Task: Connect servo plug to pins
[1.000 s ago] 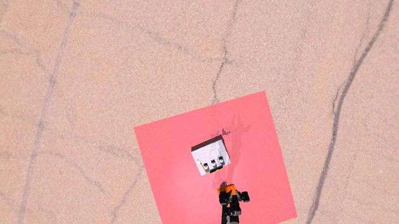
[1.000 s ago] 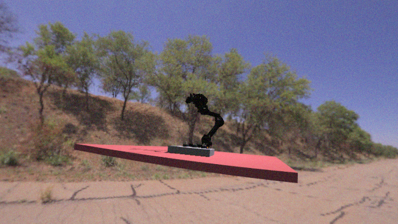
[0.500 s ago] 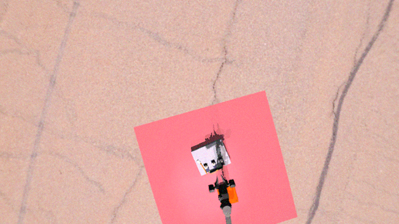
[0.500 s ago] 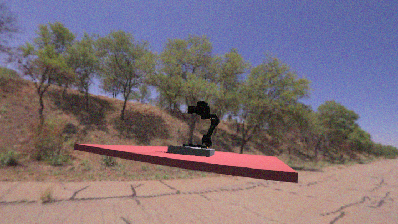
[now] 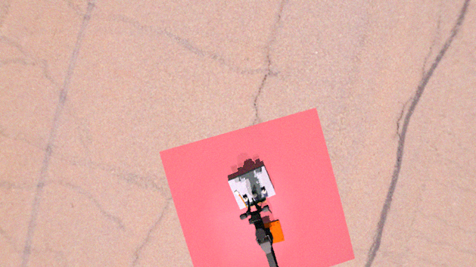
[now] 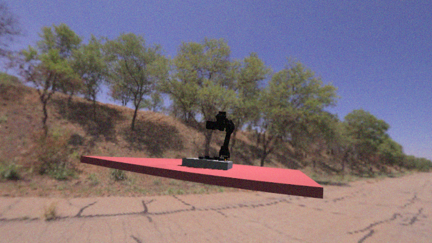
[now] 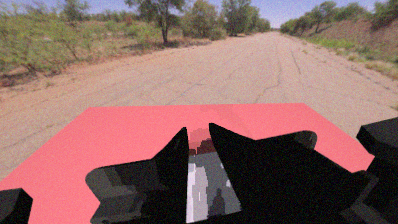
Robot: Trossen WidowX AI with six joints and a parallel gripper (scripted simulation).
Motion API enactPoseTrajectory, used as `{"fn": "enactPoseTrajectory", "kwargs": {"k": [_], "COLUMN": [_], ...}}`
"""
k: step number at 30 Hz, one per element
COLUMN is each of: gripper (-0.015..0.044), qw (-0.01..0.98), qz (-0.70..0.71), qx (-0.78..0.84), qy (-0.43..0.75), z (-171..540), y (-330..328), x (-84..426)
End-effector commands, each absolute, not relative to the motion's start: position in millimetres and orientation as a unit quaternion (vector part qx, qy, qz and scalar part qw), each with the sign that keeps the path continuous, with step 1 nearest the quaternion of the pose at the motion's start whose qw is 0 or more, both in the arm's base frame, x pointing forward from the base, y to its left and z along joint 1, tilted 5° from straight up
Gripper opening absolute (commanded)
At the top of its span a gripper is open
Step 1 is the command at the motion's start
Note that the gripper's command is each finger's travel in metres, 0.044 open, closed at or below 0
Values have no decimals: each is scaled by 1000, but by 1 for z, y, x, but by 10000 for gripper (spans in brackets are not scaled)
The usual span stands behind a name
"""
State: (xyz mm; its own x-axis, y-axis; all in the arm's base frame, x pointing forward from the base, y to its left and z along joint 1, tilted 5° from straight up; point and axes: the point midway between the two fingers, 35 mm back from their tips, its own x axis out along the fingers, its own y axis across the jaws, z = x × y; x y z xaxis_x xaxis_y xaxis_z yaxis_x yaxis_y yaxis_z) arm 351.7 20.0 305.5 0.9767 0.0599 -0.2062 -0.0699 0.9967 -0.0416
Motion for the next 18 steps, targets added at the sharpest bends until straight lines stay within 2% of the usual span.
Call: {"fn": "enactPoseTrajectory", "kwargs": {"k": [1, 18], "gripper": [115, 115], "qw": [984, 893], "qz": [48, 124], "qx": [-39, -107], "qy": [166, 419], "z": [289, 219], "y": [30, 76], "x": [365, 391]}}
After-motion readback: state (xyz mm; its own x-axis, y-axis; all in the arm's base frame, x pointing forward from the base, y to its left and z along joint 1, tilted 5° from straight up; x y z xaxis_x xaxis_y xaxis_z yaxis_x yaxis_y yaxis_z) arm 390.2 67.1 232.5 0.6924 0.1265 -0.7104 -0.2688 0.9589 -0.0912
